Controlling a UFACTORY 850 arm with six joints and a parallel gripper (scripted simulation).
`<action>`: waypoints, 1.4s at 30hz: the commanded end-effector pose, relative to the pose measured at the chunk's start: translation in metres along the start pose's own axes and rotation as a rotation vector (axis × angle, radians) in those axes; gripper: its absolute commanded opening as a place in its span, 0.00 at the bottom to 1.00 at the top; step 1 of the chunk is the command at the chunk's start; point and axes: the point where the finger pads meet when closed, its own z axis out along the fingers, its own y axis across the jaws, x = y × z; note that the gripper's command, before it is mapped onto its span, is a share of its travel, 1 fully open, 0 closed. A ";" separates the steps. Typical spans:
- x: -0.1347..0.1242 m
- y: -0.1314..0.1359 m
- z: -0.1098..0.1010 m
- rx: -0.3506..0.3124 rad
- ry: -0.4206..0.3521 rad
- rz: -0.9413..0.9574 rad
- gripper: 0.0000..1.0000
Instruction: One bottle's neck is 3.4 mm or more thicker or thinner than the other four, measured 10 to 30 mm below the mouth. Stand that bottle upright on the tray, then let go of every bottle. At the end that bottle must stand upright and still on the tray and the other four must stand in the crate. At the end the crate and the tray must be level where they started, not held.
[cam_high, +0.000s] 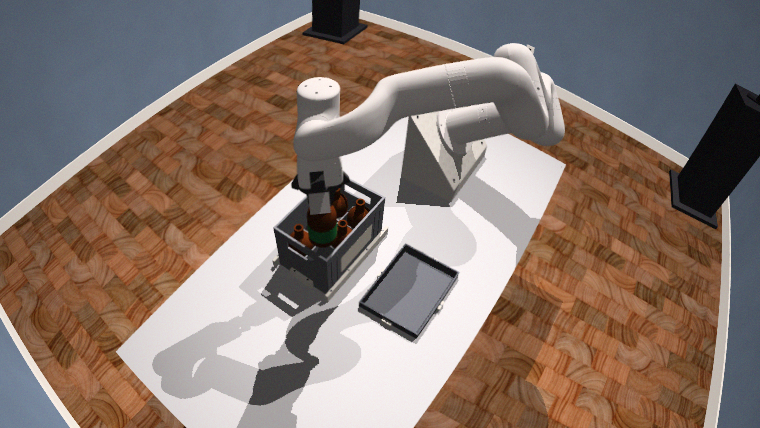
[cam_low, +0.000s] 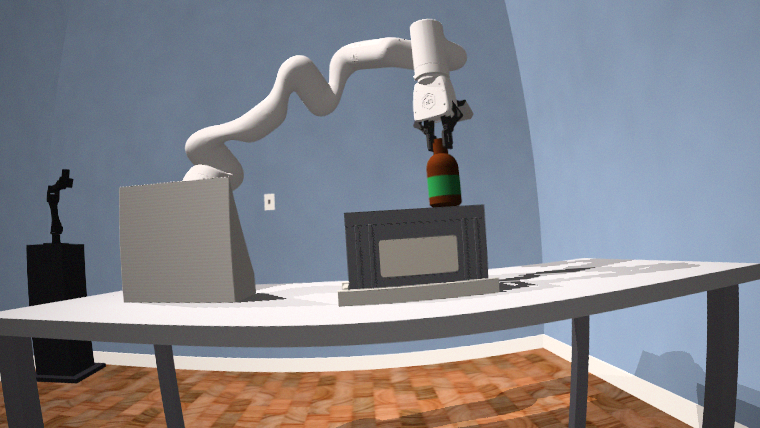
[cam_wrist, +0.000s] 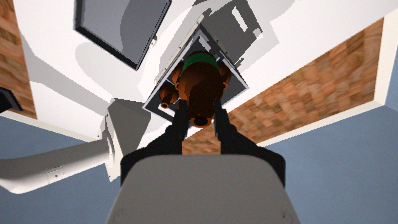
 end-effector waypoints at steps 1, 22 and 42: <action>0.000 0.000 -0.001 -0.002 0.001 -0.001 0.00; 0.001 -0.002 -0.001 -0.002 0.001 -0.001 0.00; 0.004 -0.010 -0.001 -0.002 0.001 -0.001 0.00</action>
